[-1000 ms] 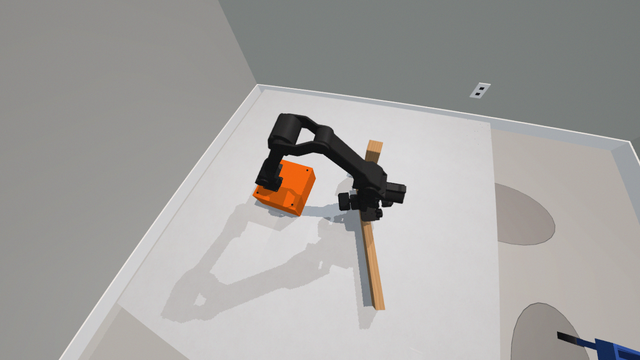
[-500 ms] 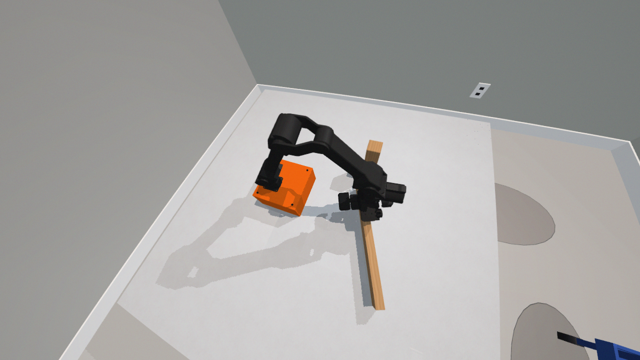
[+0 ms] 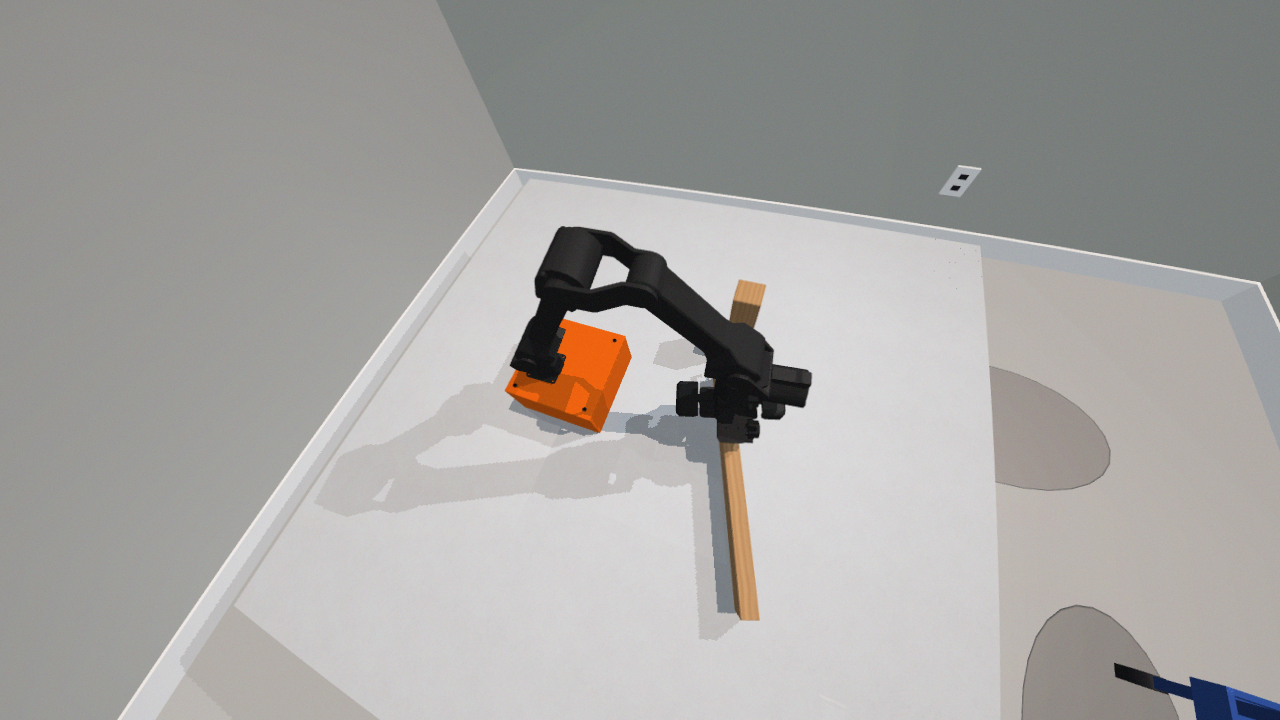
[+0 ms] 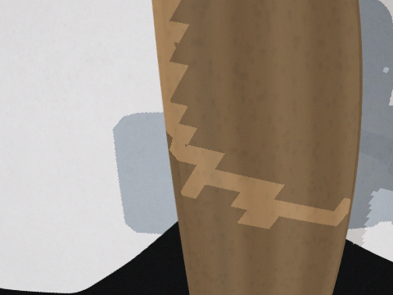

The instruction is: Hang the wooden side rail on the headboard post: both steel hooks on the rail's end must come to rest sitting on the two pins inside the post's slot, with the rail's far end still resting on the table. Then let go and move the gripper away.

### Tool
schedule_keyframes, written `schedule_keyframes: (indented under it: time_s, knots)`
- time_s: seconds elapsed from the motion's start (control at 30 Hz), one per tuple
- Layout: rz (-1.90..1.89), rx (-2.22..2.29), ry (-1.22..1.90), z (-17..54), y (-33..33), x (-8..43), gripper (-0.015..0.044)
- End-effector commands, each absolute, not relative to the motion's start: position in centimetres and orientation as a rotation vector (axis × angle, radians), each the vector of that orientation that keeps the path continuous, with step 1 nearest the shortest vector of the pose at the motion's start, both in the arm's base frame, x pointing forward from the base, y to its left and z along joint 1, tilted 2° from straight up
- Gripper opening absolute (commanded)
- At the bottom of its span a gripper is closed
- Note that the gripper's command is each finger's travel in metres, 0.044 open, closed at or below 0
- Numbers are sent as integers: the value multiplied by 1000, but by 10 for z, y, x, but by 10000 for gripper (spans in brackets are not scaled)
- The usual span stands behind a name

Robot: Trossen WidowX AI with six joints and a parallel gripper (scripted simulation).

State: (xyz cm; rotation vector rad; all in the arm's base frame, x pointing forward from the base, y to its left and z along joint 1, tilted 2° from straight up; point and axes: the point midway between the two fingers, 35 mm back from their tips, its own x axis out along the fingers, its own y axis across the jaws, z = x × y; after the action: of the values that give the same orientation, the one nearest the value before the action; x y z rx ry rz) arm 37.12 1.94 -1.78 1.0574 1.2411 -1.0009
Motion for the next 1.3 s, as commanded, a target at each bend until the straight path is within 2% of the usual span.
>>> schedule_keyframes:
  time_s: [0.0,1.27]
  knots:
    - [-1057,1115,1207,-18,15,371,0]
    - [-1274,1350,1067,-19,12,358,0]
